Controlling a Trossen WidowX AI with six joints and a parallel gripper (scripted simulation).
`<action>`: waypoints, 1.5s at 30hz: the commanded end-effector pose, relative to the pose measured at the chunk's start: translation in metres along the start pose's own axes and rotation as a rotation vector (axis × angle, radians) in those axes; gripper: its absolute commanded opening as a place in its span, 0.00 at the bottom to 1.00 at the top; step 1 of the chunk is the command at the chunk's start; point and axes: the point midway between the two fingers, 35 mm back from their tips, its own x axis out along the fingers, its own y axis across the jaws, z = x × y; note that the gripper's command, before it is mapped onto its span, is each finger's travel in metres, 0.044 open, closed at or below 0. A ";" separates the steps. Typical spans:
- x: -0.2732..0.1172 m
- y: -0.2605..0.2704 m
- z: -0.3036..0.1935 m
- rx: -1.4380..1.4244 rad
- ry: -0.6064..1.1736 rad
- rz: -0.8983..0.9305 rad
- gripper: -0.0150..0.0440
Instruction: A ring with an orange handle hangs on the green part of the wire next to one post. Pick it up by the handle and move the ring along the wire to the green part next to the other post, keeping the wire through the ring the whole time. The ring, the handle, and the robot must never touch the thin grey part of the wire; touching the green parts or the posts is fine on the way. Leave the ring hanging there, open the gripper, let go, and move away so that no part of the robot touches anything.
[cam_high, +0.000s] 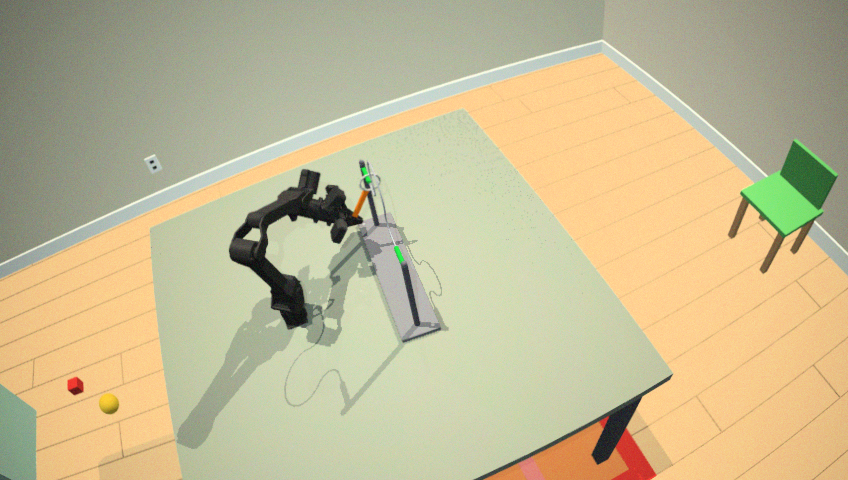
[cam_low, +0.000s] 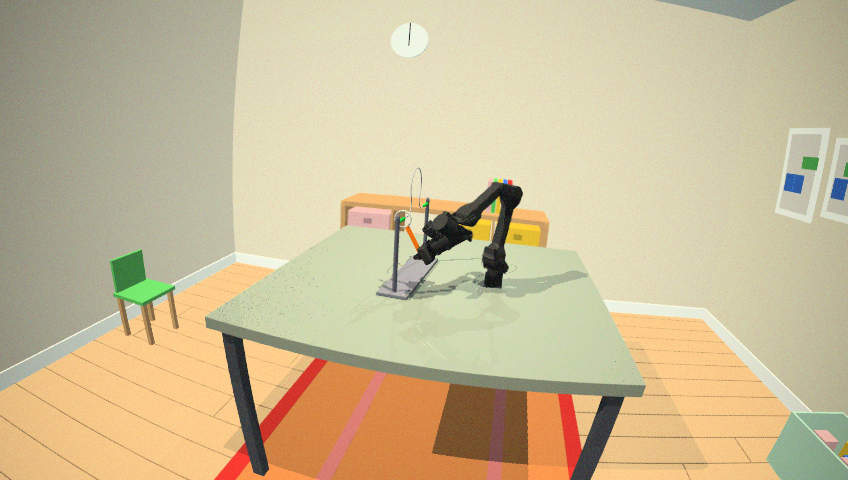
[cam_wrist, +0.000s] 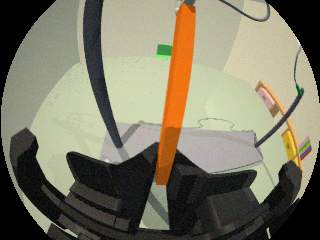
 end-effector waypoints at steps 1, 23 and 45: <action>0.000 0.005 0.001 0.001 -0.007 -0.006 0.00; 0.009 0.014 -0.014 0.001 -0.014 -0.008 0.00; 0.010 0.014 -0.016 0.001 -0.014 -0.008 0.00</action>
